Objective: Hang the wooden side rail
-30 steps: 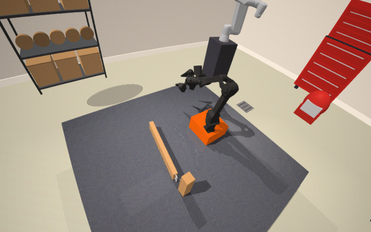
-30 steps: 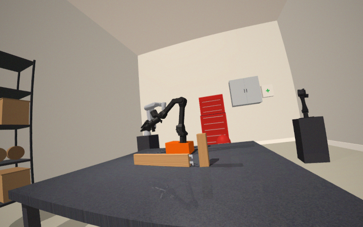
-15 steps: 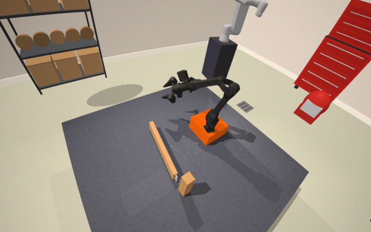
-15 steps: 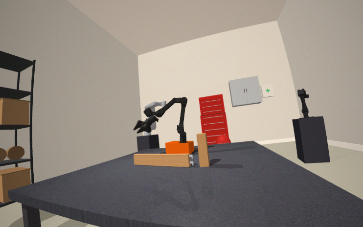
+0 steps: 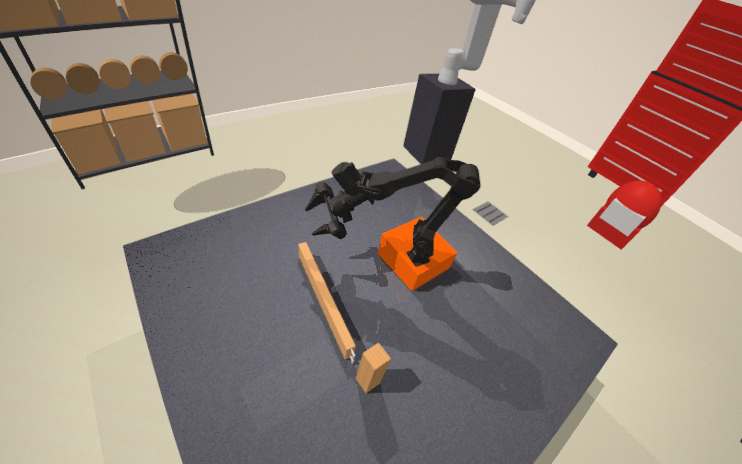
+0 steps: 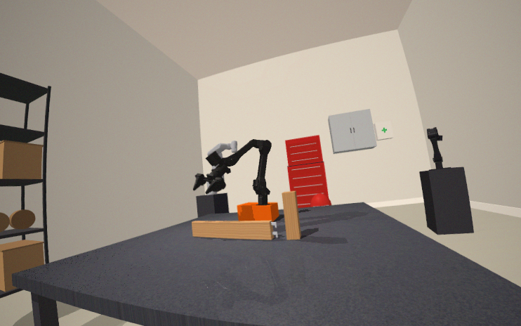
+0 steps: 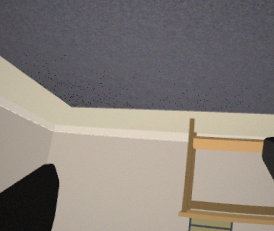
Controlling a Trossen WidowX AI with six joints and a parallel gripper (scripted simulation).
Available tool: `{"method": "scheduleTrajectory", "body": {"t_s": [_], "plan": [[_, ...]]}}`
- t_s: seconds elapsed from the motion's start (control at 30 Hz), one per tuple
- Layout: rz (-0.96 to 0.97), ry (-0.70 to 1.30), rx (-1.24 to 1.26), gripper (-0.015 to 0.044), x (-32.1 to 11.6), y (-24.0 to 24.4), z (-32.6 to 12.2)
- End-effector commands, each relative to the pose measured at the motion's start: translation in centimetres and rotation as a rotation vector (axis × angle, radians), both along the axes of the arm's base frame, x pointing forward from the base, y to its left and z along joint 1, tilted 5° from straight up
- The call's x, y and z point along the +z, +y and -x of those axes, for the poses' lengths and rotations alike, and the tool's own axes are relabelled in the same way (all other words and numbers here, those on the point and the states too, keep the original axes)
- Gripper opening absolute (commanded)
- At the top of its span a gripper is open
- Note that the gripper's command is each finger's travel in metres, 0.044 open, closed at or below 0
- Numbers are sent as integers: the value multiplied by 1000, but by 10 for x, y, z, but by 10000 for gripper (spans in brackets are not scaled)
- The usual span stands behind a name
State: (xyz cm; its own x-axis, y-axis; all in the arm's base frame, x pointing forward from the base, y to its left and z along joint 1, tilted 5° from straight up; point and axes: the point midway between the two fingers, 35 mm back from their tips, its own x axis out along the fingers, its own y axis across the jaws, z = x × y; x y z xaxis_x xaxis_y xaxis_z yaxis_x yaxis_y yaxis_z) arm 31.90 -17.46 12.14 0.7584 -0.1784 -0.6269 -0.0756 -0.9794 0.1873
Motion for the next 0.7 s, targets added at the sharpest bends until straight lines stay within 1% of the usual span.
{"method": "scheduleTrajectory", "body": {"t_s": [0.0,0.33,0.67], "plan": [[-31,34,86,440,-8,44,-14],[-78,106,303,440,-17,151,-28],[-93,187,516,440,-27,255,-8]]}}
